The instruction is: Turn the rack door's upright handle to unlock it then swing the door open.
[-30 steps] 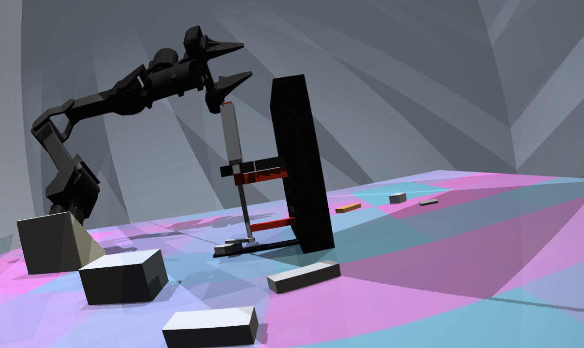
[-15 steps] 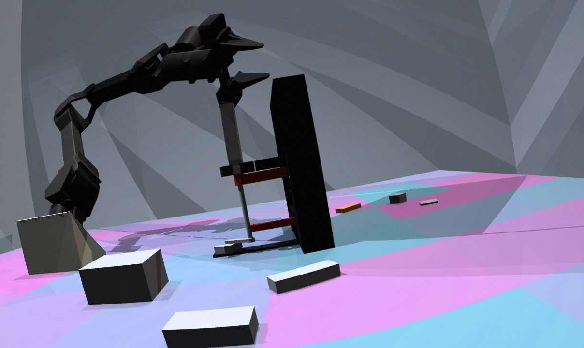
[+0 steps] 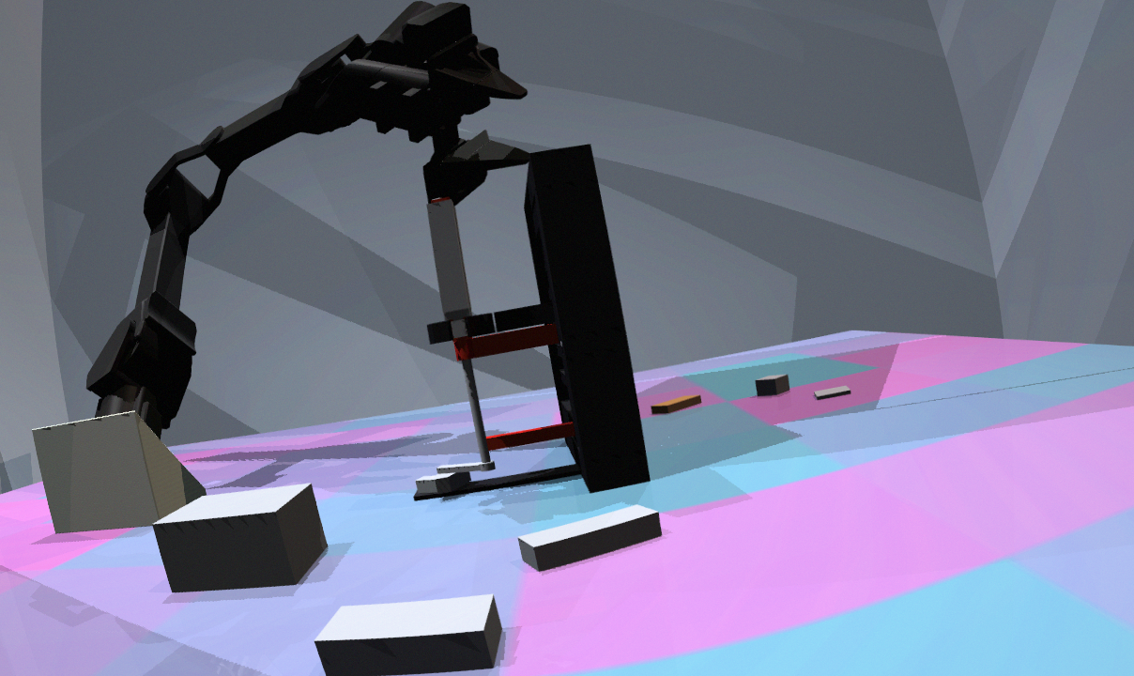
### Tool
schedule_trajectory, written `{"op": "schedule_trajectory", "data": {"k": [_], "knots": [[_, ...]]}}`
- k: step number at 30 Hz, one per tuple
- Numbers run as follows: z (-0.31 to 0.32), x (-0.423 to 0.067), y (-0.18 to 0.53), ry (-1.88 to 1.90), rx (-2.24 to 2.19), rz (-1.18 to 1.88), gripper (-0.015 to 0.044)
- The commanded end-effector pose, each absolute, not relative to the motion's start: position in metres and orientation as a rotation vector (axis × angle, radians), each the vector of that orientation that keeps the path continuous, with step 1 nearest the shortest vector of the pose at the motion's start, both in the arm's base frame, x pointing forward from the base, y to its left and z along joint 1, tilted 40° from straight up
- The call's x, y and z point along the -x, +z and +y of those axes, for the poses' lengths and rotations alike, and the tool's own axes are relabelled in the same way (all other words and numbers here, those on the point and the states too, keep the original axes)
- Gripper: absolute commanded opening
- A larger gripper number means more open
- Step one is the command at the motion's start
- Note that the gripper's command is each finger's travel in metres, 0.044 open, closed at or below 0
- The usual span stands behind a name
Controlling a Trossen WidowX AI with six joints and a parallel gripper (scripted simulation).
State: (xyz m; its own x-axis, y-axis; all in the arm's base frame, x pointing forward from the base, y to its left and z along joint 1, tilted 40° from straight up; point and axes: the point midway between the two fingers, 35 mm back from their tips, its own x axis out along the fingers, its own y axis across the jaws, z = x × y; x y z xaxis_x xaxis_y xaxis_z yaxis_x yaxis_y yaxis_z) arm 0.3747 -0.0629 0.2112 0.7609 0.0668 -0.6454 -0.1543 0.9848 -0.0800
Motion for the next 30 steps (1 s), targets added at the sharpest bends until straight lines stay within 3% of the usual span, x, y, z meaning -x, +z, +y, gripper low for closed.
{"op": "schedule_trajectory", "data": {"k": [1, 30], "knots": [[-0.074, -0.377, 0.198, 0.157, 0.116, 0.782, 0.0289], [-0.121, -0.353, 0.128, 0.482, -0.215, 1.211, 0.0289]]}}
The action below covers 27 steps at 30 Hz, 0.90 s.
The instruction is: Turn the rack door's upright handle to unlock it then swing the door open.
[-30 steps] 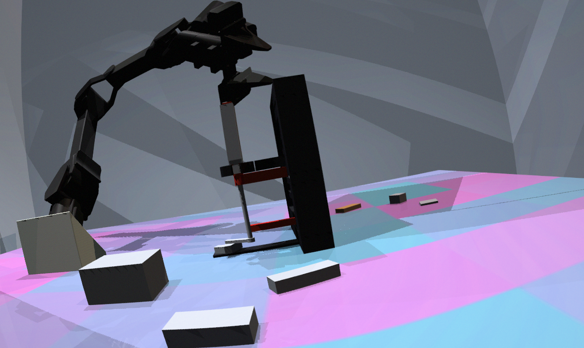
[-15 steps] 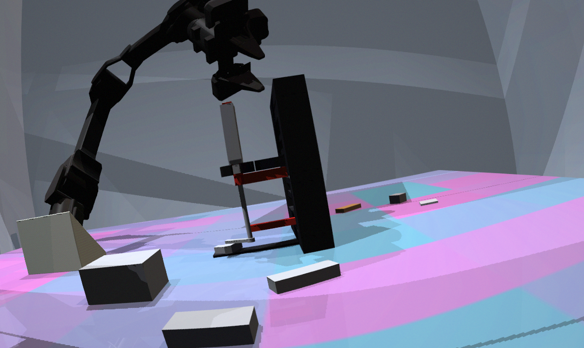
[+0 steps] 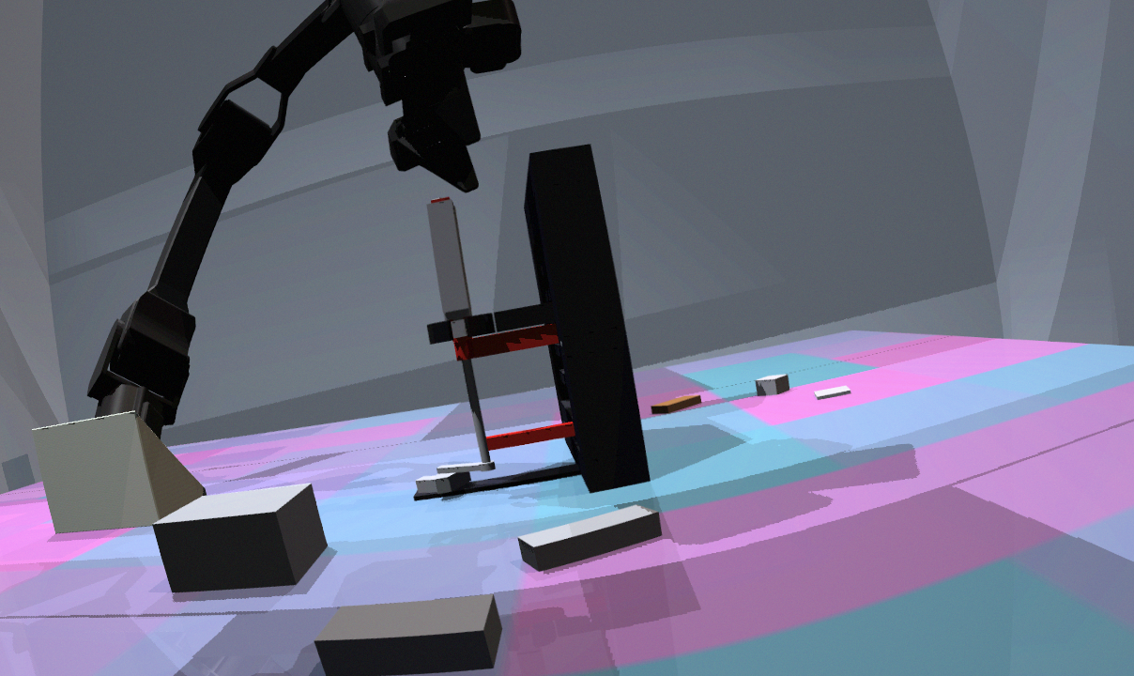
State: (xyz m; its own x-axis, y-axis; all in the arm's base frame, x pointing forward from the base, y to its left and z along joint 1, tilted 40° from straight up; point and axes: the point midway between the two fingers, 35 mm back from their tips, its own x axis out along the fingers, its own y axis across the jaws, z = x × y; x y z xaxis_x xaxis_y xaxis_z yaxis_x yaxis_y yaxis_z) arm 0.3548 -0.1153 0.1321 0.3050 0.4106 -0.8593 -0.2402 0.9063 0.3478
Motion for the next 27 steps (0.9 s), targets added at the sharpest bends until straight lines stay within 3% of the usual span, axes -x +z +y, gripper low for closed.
{"op": "schedule_trajectory", "data": {"k": [1, 27], "knots": [[-0.122, -0.351, 0.127, 0.494, -0.232, 1.219, 0.0289], [-0.130, -0.340, 0.109, 0.651, -0.459, 1.307, 0.0289]]}}
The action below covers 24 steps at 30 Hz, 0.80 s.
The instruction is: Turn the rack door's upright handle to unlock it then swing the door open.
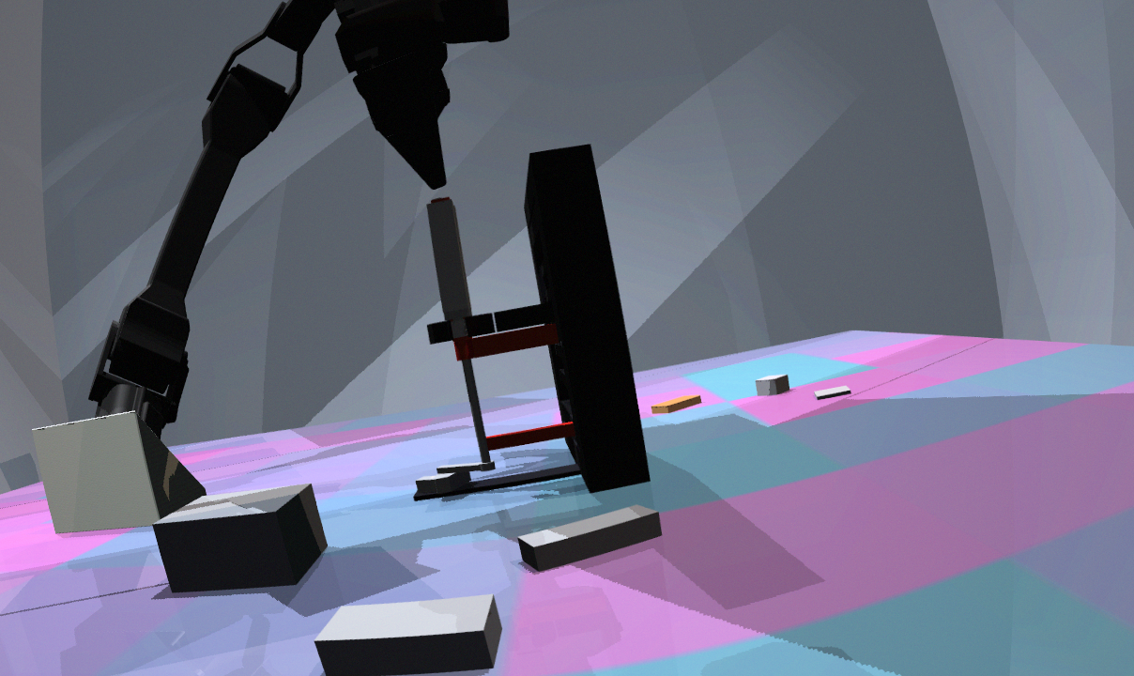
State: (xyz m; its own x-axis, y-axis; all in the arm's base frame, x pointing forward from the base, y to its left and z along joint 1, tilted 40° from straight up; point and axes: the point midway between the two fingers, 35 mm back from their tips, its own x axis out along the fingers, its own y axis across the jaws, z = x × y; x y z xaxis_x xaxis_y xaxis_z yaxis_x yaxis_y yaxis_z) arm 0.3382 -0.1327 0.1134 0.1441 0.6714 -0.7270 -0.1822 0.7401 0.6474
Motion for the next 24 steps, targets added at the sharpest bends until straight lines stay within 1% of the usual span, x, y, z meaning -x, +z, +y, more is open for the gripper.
{"op": "schedule_trajectory", "data": {"k": [1, 24], "knots": [[-0.129, -0.340, 0.107, 0.652, -0.459, 1.311, 0.0289], [-0.104, -0.342, 0.080, 0.654, -0.441, 1.430, 0.0289]]}}
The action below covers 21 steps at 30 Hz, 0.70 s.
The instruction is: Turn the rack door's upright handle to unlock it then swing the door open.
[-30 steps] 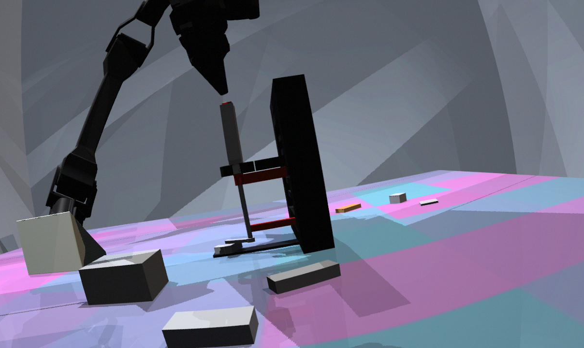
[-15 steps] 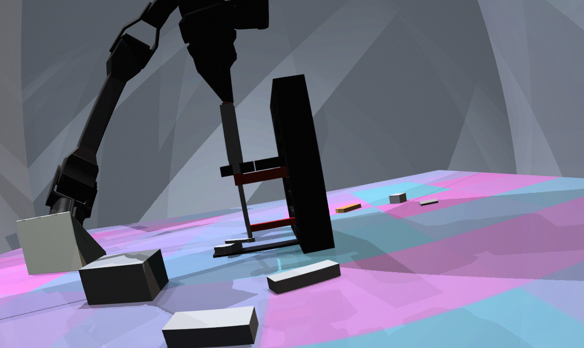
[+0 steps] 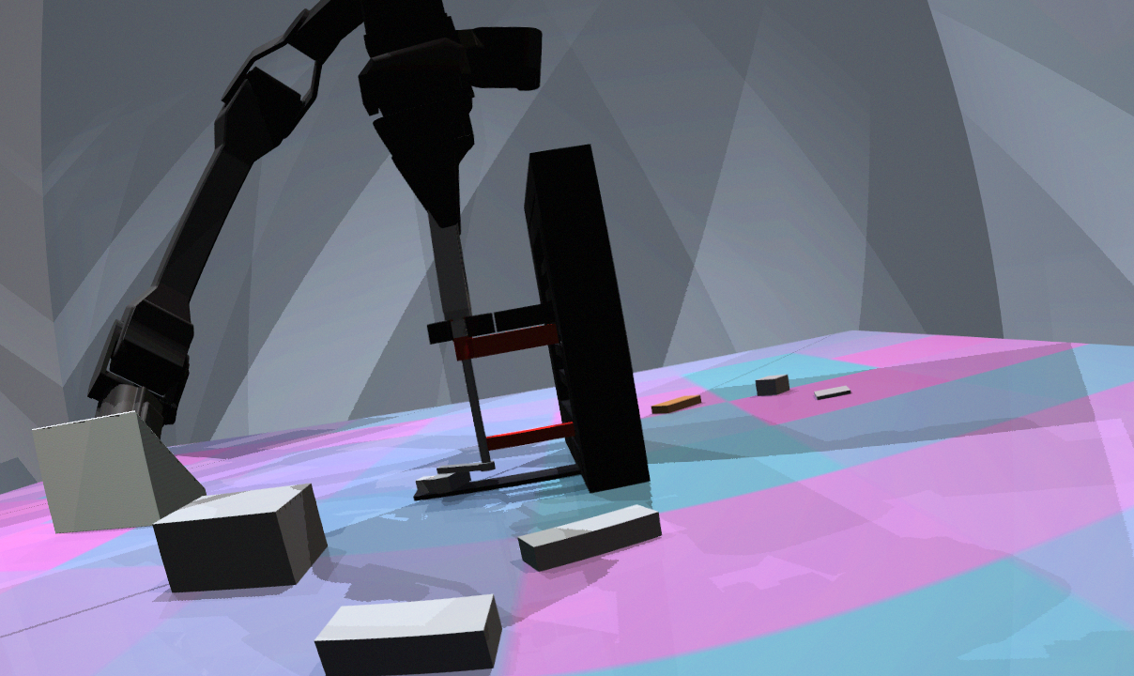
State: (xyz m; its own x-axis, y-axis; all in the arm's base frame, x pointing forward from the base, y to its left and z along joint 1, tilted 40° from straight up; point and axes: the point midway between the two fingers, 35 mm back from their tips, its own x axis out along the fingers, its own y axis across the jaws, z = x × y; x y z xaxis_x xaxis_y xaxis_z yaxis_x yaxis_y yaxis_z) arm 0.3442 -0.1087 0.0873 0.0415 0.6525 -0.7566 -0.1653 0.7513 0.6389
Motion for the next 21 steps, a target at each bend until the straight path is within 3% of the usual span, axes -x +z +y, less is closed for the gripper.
{"op": "schedule_trajectory", "data": {"k": [1, 13, 21], "knots": [[-0.103, -0.342, 0.078, 0.654, -0.439, 1.435, 0.0289], [-0.092, -0.342, 0.066, 0.652, -0.427, 1.488, 0.0289], [-0.092, -0.342, 0.066, 0.652, -0.427, 1.488, 0.0098]]}}
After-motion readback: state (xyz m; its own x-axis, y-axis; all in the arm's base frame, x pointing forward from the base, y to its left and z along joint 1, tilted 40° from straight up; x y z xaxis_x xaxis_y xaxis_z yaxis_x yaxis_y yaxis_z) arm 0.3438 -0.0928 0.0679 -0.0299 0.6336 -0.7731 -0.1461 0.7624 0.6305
